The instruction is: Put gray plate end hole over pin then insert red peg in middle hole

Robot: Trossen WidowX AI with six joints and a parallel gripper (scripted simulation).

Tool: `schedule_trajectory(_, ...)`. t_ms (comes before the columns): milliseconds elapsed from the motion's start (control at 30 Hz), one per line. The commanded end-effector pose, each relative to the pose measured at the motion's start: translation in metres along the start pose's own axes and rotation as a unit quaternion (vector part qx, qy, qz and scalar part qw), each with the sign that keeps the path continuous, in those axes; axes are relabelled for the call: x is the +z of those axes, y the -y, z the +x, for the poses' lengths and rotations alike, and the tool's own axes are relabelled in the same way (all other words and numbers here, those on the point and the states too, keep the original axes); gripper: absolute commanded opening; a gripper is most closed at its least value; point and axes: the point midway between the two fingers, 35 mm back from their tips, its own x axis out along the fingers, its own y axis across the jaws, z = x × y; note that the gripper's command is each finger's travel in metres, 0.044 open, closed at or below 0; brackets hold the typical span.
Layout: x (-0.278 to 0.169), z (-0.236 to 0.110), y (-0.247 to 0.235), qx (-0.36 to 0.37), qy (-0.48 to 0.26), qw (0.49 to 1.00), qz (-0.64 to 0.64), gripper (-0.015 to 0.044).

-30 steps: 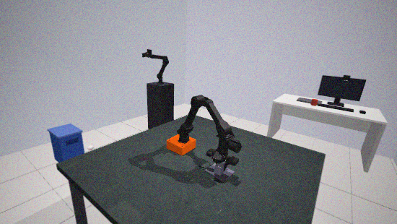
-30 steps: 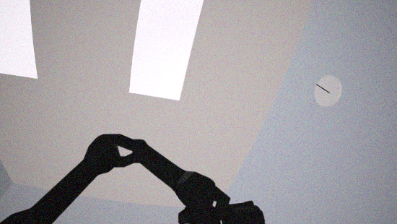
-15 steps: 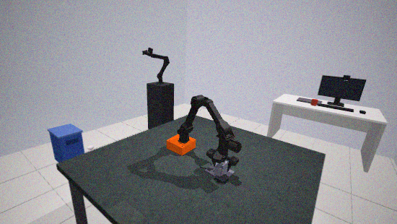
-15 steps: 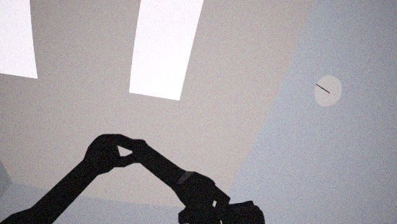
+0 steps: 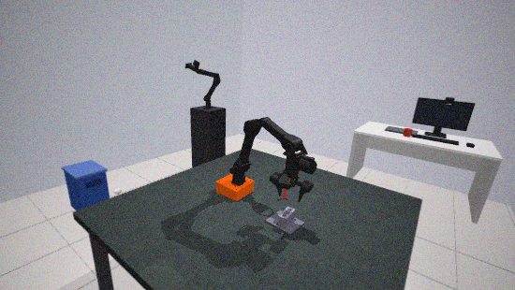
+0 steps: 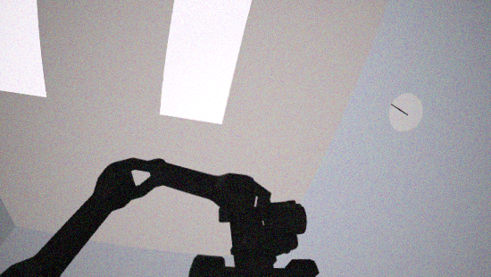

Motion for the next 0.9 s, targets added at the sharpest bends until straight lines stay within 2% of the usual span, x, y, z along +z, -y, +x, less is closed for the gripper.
schedule_trajectory(0, -0.001, -0.013, 0.003, -0.005, -0.003, 1.000, 0.004, 0.0440)
schedule_trajectory(100, -0.013, -0.013, 0.004, -0.005, -0.004, 1.000, -0.005, 0.0440)
schedule_trajectory(333, -0.126, -0.016, 0.039, -0.006, -0.011, 0.995, -0.098, 0.0440)
schedule_trajectory(533, -0.197, -0.014, 0.096, -0.007, -0.014, 0.984, -0.178, 0.0440)
schedule_trajectory(700, -0.204, -0.011, 0.104, -0.007, -0.014, 0.982, -0.187, 0.0440)
schedule_trajectory(800, -0.205, 0.014, 0.106, -0.007, -0.014, 0.982, -0.187, 0.0440)
schedule_trajectory(867, -0.205, 0.016, 0.106, -0.007, -0.014, 0.982, -0.187, 0.0440)
